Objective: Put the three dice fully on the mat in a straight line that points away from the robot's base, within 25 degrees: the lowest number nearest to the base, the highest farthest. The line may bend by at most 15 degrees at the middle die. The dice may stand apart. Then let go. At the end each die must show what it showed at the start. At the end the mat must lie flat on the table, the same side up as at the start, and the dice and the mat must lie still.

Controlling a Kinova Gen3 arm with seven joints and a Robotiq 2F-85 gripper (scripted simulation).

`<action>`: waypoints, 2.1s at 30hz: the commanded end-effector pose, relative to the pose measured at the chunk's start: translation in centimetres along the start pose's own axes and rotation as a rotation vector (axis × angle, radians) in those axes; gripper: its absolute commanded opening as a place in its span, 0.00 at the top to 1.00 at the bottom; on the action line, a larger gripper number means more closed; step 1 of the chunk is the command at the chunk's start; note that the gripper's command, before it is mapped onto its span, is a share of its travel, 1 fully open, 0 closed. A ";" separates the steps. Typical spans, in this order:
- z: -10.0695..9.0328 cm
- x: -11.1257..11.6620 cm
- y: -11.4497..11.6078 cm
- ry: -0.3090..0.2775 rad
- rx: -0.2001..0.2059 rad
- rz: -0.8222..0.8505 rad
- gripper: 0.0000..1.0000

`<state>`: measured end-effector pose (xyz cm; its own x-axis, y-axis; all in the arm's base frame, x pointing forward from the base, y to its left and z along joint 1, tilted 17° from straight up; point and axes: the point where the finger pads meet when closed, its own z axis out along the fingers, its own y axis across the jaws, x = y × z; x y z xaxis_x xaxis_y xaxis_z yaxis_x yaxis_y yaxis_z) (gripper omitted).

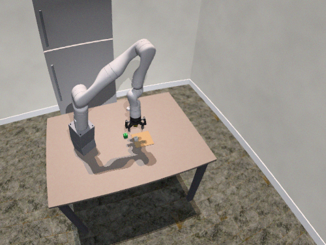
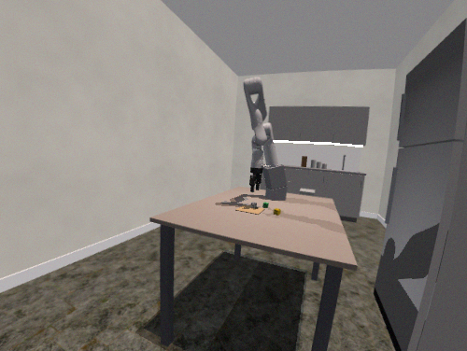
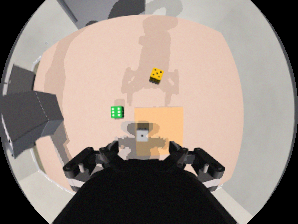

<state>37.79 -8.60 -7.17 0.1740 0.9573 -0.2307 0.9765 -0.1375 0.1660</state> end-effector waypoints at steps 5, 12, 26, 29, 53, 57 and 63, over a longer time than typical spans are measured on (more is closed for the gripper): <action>0.0 0.0 0.0 0.000 -0.001 0.000 0.00; 0.0 0.1 0.1 0.000 -0.002 0.010 0.00; 0.1 1.4 1.1 -0.003 -0.014 0.197 0.00; 0.2 2.0 1.5 -0.004 -0.020 0.289 0.00; 0.6 10.1 4.0 0.011 -0.035 1.292 0.00; 0.6 10.9 4.1 0.011 -0.032 1.382 0.00; 0.5 13.1 4.0 0.011 -0.020 1.617 0.00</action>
<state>43.82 2.32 -9.82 0.9695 -0.1569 0.1881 -0.1998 -0.9509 0.2364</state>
